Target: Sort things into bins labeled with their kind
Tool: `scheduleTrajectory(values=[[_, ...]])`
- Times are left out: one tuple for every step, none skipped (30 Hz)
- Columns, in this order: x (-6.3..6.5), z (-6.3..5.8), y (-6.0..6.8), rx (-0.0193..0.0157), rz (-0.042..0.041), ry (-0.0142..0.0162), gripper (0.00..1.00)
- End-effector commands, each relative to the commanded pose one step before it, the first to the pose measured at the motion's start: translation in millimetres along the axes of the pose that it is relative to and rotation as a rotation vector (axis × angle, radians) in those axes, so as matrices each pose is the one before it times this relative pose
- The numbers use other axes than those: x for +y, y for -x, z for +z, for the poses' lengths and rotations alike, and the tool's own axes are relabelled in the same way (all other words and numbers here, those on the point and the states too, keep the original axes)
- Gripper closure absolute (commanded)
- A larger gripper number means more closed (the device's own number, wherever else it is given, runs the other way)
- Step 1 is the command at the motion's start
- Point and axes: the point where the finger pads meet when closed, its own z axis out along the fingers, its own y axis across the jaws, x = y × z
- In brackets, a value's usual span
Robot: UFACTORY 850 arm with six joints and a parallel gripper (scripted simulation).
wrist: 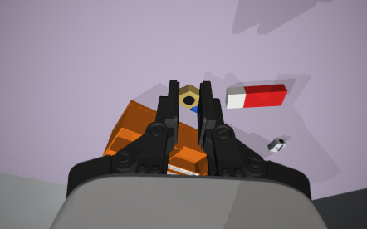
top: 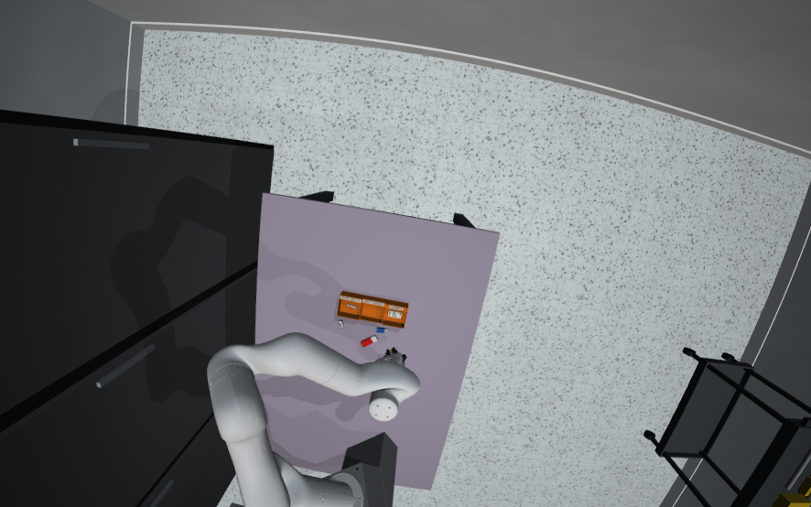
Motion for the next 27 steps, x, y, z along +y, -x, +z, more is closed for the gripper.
scheduleTrajectory(values=[[-0.33, -1.13, 0.15, -0.00020, 0.00007, -0.00066, 1.00], [0.00, -0.01, 0.00, 0.00000, 0.00000, 0.00000, 1.00], [0.00, -0.01, 0.00, 0.00000, 0.00000, 0.00000, 1.00], [0.00, 0.00, 0.00, 0.00000, 0.00000, 0.00000, 1.00], [0.00, 0.00, 0.00, 0.00000, 0.00000, 0.00000, 1.00], [0.00, 0.00, 0.00, 0.00000, 0.00000, 0.00000, 1.00], [0.00, 0.00, 0.00, 0.00000, 0.00000, 0.00000, 1.00], [0.00, 0.00, 0.00, 0.00000, 0.00000, 0.00000, 1.00], [0.00, 0.00, 0.00, 0.00000, 0.00000, 0.00000, 1.00], [0.04, -4.00, -0.02, 0.00000, -0.00001, 0.00000, 1.00], [0.01, -2.45, -0.01, 0.00000, -0.00001, 0.00000, 1.00], [0.00, 0.00, 0.00, 0.00000, 0.00000, 0.00000, 1.00], [0.00, 0.00, 0.00, 0.00000, 0.00000, 0.00000, 1.00], [0.00, 0.00, 0.00, 0.00000, 0.00000, 0.00000, 1.00], [0.01, 0.08, -0.02, 0.00000, 0.00000, -0.00002, 1.00], [2.30, -0.08, 5.55, 0.00000, 0.00000, 0.00002, 1.00], [2.32, 0.00, 5.53, -0.00001, -0.00001, 0.00000, 1.00], [2.32, 0.00, 5.53, -0.00001, -0.00001, 0.00000, 1.00], [2.32, 0.00, 5.53, -0.00001, -0.00001, 0.00000, 1.00], [2.32, 0.00, 5.53, -0.00001, -0.00001, 0.00000, 1.00], [2.32, 0.00, 5.53, -0.00001, -0.00001, 0.00000, 1.00], [2.32, 0.00, 5.54, -0.00001, -0.00001, 0.00000, 1.00], [2.32, 0.00, 5.54, -0.00001, -0.00001, 0.00000, 1.00], [2.32, 0.00, 5.54, -0.00001, -0.00001, 0.00000, 1.00], [0.00, 0.00, 0.00, 0.00000, 0.00000, 0.00000, 1.00], [0.00, 0.00, 0.00, 0.00000, 0.00000, 0.00000, 1.00], [2.30, 0.00, 5.56, 0.00000, 0.00000, 0.00002, 1.00]])
